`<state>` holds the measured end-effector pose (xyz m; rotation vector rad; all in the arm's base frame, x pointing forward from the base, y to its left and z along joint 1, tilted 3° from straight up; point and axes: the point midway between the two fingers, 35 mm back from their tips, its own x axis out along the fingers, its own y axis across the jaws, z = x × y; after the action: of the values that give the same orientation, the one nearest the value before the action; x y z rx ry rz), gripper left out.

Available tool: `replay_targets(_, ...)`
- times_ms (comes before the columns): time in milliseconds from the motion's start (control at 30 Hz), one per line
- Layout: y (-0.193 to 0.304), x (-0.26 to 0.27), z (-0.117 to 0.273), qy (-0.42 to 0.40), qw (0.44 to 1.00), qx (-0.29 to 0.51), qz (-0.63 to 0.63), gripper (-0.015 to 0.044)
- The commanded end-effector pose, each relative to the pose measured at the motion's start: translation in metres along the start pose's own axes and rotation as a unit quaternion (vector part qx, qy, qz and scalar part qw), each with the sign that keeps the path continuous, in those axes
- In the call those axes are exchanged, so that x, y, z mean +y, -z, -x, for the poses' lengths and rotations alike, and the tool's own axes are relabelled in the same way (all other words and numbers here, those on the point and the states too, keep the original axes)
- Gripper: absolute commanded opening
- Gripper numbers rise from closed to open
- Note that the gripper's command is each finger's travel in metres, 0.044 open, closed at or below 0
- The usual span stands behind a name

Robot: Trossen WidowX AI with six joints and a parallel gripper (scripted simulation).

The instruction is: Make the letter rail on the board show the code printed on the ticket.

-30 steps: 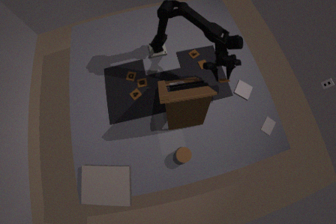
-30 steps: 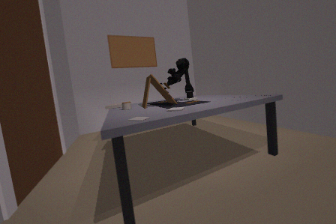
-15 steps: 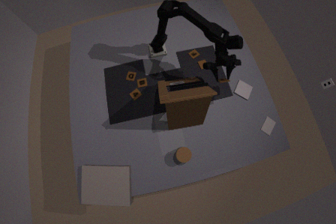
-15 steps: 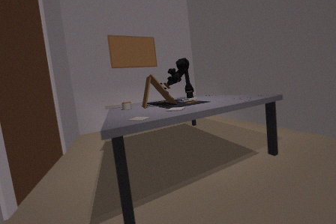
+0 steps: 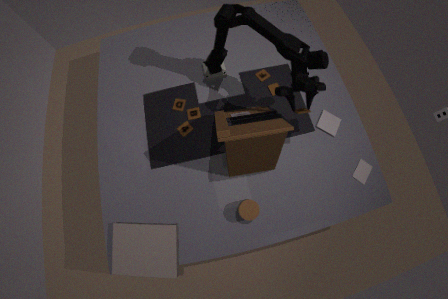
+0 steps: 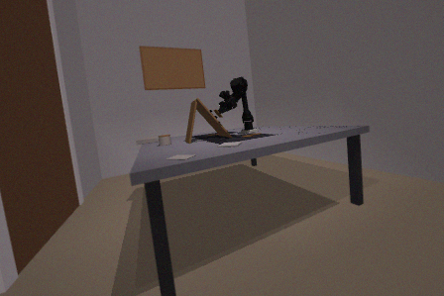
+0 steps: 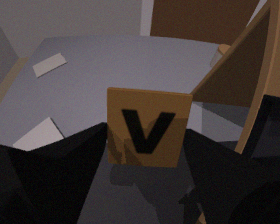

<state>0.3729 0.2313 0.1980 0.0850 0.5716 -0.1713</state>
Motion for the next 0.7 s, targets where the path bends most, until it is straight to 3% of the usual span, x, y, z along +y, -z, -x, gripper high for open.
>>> replay_targets(0, -0.0019, -0.0001, 0.0005, 0.001, 1.000, -0.003, -0.002, 0.0000)
replay_targets(667, 0.0000, 0.0000, 0.0000, 0.000, 1.000, 0.000, 0.000, 0.0000)
